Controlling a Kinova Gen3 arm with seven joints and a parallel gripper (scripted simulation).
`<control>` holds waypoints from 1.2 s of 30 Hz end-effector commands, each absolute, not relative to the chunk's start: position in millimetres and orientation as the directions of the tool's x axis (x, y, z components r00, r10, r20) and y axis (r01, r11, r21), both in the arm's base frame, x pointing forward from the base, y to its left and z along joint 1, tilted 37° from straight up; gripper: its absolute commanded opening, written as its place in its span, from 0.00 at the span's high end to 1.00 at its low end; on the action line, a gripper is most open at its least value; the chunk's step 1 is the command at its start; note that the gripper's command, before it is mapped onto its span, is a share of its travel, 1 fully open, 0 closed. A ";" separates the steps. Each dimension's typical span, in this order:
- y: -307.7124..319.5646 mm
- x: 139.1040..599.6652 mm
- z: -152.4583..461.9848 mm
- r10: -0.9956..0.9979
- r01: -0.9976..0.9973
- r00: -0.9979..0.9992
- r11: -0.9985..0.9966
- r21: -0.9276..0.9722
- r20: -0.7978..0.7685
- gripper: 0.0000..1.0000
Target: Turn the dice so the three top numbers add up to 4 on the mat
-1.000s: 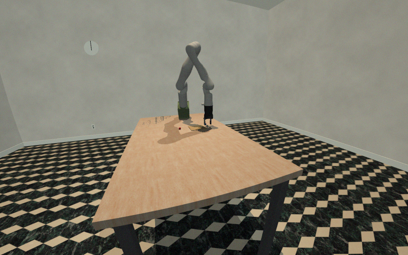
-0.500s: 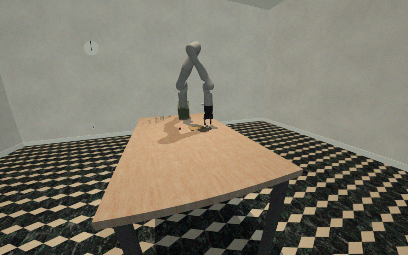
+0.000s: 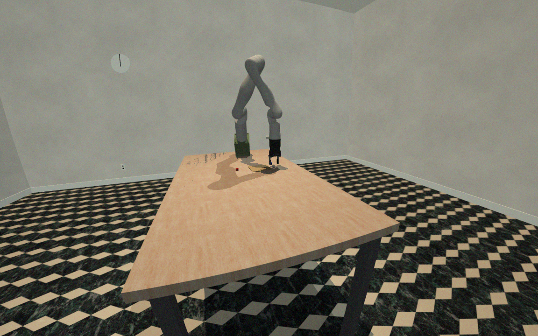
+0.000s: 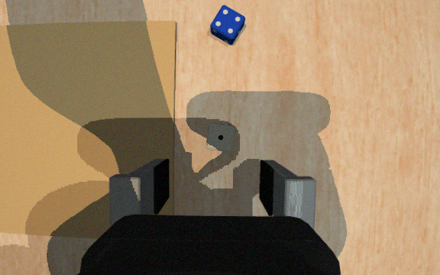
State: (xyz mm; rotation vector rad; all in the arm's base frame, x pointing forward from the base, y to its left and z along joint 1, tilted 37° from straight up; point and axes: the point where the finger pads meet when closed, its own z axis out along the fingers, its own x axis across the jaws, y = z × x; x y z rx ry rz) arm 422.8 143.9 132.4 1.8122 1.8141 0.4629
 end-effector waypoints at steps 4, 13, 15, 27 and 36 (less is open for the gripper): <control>144.3 422.6 132.7 0.991 0.809 0.039 0.042 0.586 -0.125 0.00; 144.5 403.6 118.8 0.991 0.809 0.039 0.042 0.586 -0.125 0.00; 144.6 395.1 112.6 0.991 0.809 0.039 0.042 0.586 -0.125 0.00; 144.9 368.0 92.7 0.991 0.809 0.039 0.042 0.586 -0.125 0.00; 144.8 367.7 92.5 0.991 0.809 0.039 0.042 0.586 -0.125 0.00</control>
